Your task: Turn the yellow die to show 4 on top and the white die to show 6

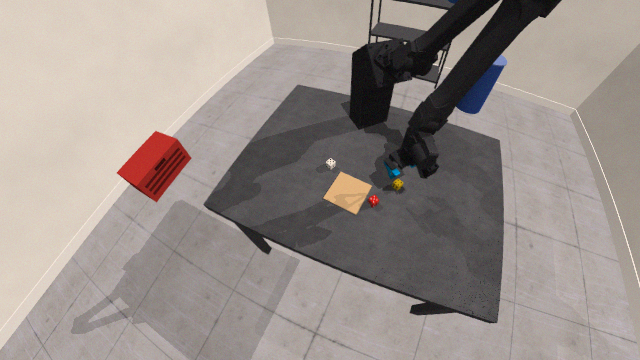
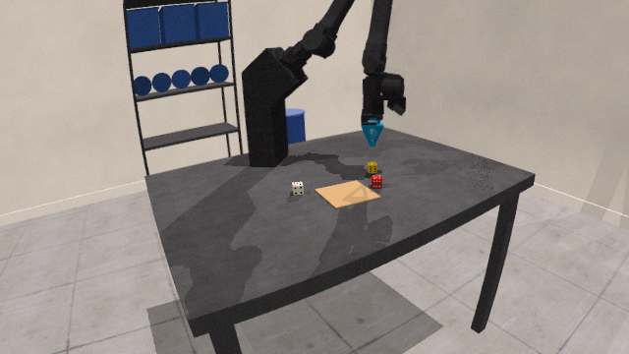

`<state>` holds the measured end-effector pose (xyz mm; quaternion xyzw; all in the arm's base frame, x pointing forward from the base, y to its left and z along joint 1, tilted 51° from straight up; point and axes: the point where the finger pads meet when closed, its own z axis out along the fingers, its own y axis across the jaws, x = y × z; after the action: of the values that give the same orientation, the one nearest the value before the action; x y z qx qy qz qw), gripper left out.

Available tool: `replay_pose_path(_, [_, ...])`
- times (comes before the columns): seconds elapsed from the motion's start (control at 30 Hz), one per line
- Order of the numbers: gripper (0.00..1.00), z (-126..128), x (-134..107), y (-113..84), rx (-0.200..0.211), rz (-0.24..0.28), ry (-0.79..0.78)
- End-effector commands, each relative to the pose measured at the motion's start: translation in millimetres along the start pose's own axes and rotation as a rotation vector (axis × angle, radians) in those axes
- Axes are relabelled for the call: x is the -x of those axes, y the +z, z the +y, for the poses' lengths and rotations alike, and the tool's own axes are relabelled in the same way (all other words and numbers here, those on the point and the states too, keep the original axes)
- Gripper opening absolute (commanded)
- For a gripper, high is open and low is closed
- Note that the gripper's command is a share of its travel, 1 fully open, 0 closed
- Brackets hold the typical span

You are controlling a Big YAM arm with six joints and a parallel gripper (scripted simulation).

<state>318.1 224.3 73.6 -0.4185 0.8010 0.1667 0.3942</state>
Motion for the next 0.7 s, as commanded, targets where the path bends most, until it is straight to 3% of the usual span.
replay_pose_path(0.0, [1.00, 5.4, -0.3, 4.2, 0.000, -0.009, 0.191])
replay_pose_path(0.27, [1.00, 6.8, -1.4, 6.3, 0.000, -0.007, 0.451])
replay_pose_path(0.37, [1.00, 6.9, -1.4, 6.5, 0.000, -0.007, 0.464])
replay_pose_path(0.67, [1.00, 8.9, -3.1, 9.3, 0.001, -0.005, 0.816])
